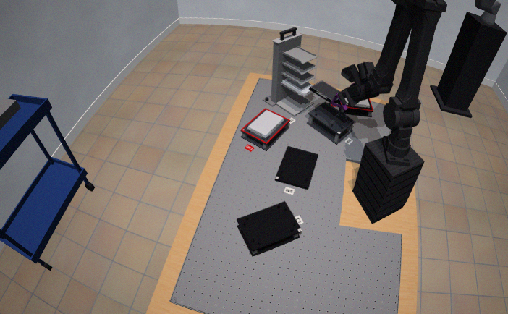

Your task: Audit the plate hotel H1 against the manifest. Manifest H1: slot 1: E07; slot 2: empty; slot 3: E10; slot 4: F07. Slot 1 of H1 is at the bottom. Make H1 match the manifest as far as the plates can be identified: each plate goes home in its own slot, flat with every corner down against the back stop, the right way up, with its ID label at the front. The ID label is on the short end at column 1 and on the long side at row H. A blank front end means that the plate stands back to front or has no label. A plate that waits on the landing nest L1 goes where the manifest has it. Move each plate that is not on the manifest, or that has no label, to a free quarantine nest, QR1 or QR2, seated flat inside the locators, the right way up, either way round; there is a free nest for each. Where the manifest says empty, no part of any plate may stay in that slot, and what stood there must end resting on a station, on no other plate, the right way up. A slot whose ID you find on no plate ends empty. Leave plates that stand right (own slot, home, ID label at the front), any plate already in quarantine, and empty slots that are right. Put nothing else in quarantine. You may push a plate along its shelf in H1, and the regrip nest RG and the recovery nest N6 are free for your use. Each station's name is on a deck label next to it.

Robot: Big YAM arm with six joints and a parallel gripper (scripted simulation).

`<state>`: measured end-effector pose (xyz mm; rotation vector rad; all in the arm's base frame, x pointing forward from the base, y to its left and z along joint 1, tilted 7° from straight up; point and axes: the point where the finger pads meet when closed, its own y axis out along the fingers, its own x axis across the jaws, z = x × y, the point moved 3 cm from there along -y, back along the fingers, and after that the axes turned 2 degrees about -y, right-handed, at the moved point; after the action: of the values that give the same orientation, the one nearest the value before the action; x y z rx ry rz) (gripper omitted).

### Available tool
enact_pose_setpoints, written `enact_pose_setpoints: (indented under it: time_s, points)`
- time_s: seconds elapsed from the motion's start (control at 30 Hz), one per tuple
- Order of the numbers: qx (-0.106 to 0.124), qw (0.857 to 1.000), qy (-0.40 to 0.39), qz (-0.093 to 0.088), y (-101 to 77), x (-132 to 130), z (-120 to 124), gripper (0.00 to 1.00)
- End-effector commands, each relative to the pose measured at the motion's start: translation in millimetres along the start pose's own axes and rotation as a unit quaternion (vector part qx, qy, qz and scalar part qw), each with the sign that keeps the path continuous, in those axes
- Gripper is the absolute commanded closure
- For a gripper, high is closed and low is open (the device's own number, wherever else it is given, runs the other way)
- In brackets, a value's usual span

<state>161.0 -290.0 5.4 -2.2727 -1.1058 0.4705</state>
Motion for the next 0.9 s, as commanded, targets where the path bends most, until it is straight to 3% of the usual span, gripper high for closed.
enact_pose_setpoints:
  time_s: [0.0,0.67,0.7,0.87]
  points:
    - [-0.011,1.000,-0.011,0.008,-3.0,-4,-1,0.14]
    - [-0.008,1.000,-0.010,0.006,-13.8,-3,19,0.14]
    - [-0.018,1.000,-0.016,0.010,-15.4,-5,13,0.14]
    - [-0.007,1.000,-0.009,0.006,-18.0,-2,27,0.14]
